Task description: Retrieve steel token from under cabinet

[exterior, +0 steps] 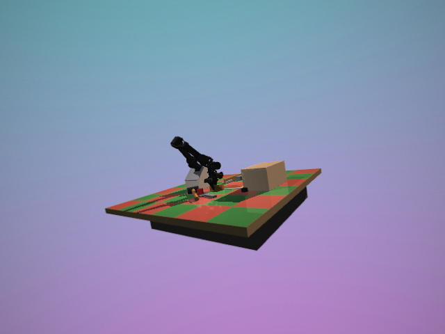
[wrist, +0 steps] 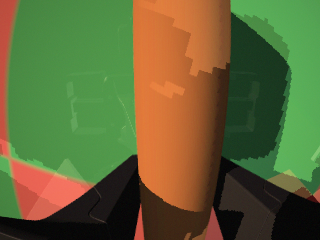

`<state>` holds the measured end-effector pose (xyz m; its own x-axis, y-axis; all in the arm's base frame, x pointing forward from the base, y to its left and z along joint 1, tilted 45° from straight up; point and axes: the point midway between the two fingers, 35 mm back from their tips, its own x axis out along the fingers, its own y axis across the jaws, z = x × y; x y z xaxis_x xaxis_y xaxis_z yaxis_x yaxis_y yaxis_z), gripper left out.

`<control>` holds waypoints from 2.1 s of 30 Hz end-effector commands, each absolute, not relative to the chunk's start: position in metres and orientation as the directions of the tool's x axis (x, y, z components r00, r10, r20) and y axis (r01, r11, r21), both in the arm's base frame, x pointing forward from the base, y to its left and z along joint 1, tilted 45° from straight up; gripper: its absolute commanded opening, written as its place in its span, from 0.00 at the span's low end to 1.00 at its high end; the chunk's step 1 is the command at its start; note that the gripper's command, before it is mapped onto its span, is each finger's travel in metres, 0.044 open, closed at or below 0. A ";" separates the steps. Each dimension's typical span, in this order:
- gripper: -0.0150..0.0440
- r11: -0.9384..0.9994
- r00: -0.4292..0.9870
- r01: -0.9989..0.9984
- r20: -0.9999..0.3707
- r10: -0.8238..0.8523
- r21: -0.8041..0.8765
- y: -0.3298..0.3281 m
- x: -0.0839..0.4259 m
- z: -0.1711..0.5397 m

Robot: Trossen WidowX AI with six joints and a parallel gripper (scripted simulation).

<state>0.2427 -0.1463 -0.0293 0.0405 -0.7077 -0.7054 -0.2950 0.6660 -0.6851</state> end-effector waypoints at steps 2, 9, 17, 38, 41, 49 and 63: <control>0.25 0.659 0.045 -0.318 -0.705 -0.708 -0.682 -0.150 0.246 -0.023; 0.25 0.653 0.043 -0.343 -0.705 -0.708 -0.676 -0.156 0.247 -0.016; 0.25 0.647 0.043 -0.363 -0.705 -0.708 -0.671 -0.164 0.248 -0.007; 0.43 0.643 0.033 -0.390 -0.707 -0.706 -0.659 -0.172 0.247 0.000; 0.57 0.643 0.033 -0.390 -0.707 -0.706 -0.659 -0.172 0.247 0.000; 0.68 0.640 0.037 -0.390 -0.706 -0.707 -0.662 -0.172 0.247 0.000; 0.71 0.639 0.042 -0.385 -0.705 -0.708 -0.665 -0.175 0.246 0.000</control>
